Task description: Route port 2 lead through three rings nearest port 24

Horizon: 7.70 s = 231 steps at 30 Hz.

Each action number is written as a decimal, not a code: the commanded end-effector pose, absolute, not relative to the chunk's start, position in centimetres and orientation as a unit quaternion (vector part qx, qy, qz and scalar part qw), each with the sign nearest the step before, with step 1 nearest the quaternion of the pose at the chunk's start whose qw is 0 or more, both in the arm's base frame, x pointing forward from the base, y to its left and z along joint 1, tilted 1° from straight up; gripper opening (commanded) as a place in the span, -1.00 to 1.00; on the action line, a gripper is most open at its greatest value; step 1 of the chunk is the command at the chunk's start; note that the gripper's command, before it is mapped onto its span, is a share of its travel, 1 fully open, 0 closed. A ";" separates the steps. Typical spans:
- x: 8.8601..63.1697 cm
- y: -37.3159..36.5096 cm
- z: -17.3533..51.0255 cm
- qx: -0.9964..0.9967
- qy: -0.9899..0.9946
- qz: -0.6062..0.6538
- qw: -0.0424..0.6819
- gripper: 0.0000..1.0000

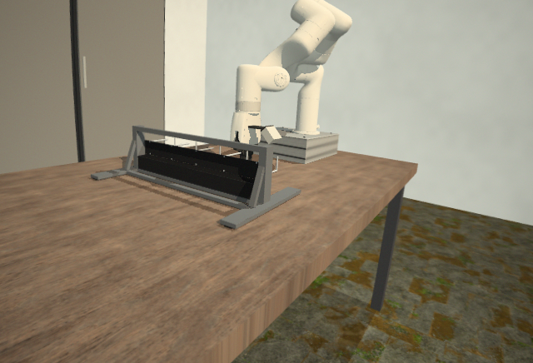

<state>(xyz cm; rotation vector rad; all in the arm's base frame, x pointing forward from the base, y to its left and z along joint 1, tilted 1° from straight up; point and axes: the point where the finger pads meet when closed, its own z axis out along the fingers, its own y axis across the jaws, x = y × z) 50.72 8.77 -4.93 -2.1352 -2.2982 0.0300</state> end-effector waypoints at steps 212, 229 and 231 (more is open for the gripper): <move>58.0 8.4 -2.6 -0.670 -0.742 0.008 0.001 -1.00; 60.3 8.7 -2.7 -0.670 -0.742 0.008 0.001 -1.00; 60.3 8.7 -2.7 -0.670 -0.742 0.008 0.001 -1.00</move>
